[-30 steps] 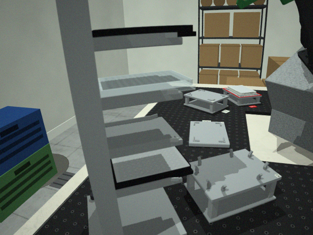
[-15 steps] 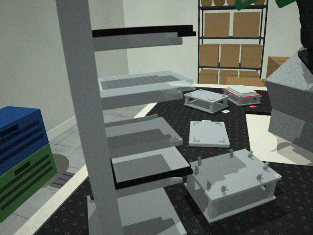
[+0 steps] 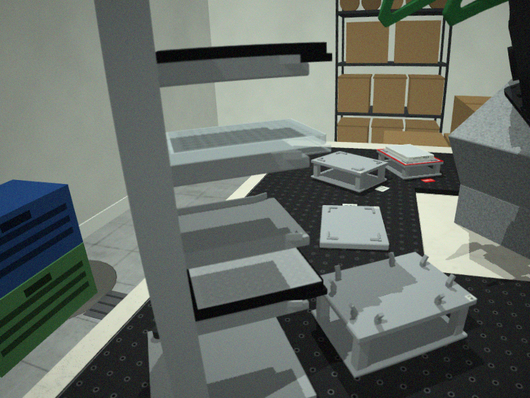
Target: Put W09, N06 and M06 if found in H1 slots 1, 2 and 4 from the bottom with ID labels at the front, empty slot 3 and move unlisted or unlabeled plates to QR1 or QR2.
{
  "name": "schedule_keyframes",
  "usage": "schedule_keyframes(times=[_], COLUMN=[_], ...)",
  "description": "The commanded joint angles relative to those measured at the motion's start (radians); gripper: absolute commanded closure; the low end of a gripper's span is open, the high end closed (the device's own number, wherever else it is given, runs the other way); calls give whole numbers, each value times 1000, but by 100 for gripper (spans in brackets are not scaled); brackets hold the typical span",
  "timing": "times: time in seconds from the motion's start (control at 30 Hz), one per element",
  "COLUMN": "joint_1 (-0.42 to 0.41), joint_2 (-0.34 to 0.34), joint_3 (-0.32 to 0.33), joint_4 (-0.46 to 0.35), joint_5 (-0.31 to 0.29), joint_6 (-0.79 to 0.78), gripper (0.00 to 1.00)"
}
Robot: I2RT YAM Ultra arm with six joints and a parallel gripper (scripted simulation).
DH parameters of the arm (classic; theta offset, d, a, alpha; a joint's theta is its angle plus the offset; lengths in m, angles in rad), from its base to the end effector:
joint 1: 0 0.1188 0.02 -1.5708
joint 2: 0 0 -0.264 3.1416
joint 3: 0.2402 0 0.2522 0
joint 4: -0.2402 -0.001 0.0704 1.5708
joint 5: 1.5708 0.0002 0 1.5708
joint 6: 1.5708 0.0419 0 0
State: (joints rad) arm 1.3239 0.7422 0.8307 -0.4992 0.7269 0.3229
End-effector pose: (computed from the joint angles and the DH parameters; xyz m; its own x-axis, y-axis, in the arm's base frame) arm 0.0645 0.1460 0.3379 -0.2752 -0.1217 -0.9537 -0.5149 0.8563 0.0393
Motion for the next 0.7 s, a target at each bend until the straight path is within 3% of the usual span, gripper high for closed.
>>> schedule_keyframes(times=[0.0, 0.67], joint_1=[-14, -150], joint_2=[10, 97], joint_3=[30, 36], joint_4=[42, 158], joint_5=[-32, -161], joint_6=[-22, -80], gripper=[0, 0])
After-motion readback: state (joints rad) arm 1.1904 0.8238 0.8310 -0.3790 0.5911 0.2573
